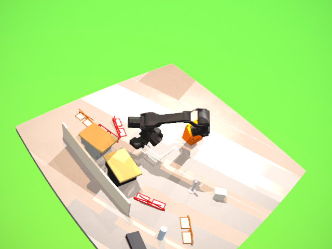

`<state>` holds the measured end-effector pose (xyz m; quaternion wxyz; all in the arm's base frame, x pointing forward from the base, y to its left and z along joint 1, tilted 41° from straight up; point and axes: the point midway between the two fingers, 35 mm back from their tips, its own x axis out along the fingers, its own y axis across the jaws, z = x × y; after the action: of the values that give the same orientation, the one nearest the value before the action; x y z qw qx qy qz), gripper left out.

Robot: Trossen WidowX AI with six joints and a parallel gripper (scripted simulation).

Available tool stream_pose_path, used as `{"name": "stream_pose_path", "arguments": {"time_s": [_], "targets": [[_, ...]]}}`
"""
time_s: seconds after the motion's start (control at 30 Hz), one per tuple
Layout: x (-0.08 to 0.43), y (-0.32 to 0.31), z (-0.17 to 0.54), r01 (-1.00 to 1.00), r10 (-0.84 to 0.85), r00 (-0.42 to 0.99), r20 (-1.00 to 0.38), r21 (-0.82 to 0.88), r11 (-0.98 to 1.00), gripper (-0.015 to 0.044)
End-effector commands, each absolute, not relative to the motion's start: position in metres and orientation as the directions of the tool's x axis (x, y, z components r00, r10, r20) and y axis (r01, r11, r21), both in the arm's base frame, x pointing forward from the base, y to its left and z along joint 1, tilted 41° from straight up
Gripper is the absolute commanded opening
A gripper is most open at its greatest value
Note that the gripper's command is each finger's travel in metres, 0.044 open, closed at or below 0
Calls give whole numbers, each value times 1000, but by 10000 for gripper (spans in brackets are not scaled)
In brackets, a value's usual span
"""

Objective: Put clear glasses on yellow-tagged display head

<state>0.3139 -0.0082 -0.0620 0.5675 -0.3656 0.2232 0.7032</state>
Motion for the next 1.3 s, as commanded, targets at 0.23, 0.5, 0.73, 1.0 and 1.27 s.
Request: {"name": "stream_pose_path", "arguments": {"time_s": [0.23,0.5,0.73,1.0,1.27], "targets": [[314,-9,-62,-961,635,-88,-768,-102,-256,108],[308,-12,-59,-962,636,-89,-766,-100,-255,108],[303,-16,-56,-962,638,-89,-765,-99,-253,108],[315,-37,-29,-962,637,-89,-766,-99,-253,108],[318,-41,-23,-964,640,-82,-764,-102,-246,160]]}}
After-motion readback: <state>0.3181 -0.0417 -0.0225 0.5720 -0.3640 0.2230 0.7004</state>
